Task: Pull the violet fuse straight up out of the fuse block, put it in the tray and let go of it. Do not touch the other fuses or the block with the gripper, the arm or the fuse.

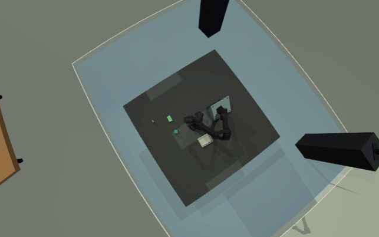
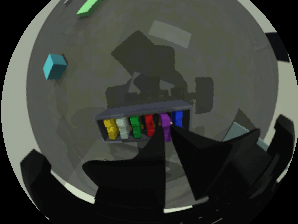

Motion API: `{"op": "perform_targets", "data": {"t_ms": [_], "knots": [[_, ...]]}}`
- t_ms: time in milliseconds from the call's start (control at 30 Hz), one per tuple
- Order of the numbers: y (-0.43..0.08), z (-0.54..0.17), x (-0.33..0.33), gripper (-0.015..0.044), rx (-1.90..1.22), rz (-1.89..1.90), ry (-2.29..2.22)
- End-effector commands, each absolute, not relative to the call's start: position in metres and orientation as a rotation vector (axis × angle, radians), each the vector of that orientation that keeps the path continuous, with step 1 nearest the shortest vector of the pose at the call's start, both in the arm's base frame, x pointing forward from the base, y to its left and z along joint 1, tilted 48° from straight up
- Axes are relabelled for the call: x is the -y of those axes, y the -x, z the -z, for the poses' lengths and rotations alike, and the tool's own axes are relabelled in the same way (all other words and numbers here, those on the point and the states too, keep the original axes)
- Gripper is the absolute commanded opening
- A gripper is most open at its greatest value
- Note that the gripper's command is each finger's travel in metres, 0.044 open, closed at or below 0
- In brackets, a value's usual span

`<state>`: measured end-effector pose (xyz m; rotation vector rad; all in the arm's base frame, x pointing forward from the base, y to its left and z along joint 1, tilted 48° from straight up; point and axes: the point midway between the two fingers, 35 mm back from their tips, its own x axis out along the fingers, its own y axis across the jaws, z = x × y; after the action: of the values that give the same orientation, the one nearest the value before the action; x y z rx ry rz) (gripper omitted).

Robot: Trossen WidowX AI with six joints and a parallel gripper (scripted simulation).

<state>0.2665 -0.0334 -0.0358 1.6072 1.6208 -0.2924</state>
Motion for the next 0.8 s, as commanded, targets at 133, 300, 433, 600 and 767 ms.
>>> {"op": "perform_targets", "data": {"t_ms": [133,300,433,600,767], "knots": [[-0.2661,0.0334,0.0369,0.0000,-1.621,0.293,-1.600],[-0.2658,0.0317,0.0387,0.0000,-1.621,0.293,-1.601],[-0.2654,0.0303,0.0401,0.0000,-1.621,0.293,-1.601],[-0.2650,0.0286,0.0419,0.0000,-1.621,0.293,-1.601],[-0.2645,0.0269,0.0436,0.0000,-1.621,0.293,-1.602]]}}
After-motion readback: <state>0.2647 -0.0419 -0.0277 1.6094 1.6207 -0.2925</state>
